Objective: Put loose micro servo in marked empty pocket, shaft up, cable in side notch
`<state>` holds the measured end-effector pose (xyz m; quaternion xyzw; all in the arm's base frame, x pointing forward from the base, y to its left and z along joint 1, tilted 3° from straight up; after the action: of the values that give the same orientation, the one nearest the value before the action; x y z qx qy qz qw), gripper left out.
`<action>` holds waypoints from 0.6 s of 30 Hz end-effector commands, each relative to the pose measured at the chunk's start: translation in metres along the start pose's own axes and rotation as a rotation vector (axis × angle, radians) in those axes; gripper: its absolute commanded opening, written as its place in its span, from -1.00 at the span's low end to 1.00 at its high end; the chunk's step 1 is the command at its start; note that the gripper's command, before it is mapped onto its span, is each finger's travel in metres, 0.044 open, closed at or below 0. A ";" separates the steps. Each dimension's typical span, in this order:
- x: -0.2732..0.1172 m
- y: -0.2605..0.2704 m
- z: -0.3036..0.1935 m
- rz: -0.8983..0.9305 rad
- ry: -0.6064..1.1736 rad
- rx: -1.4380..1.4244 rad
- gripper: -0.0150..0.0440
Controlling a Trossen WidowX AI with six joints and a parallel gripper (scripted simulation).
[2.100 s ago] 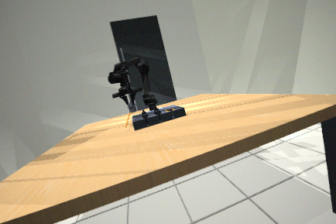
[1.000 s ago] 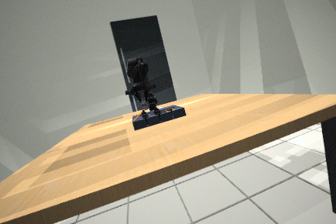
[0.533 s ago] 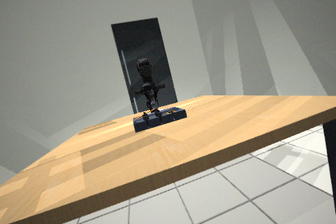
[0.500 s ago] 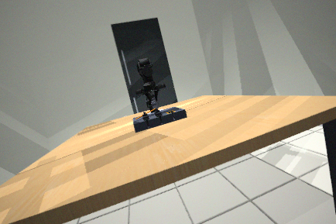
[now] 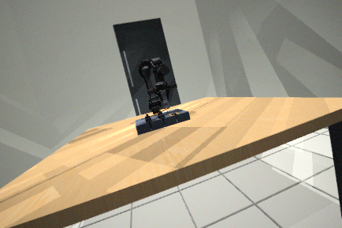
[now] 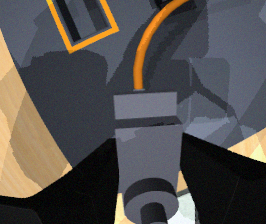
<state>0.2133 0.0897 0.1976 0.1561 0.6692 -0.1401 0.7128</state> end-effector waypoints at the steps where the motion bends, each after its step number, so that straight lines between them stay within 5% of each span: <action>1: -0.002 0.010 -0.006 0.003 -0.006 0.003 -0.49; 18: -0.002 0.010 -0.006 0.002 -0.006 -0.349 -0.49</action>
<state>0.2110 0.1016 0.1985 0.0434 0.6821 -0.0334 0.7292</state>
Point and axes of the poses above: the point midway between the two fingers, 35 mm back from their tips, its own x axis out along the fingers, its own y axis across the jaws, z = x × y, the point moved 4 cm from there along -x, back along the fingers, and after that the axes turned 15 degrees about x, right-handed, at the moved point
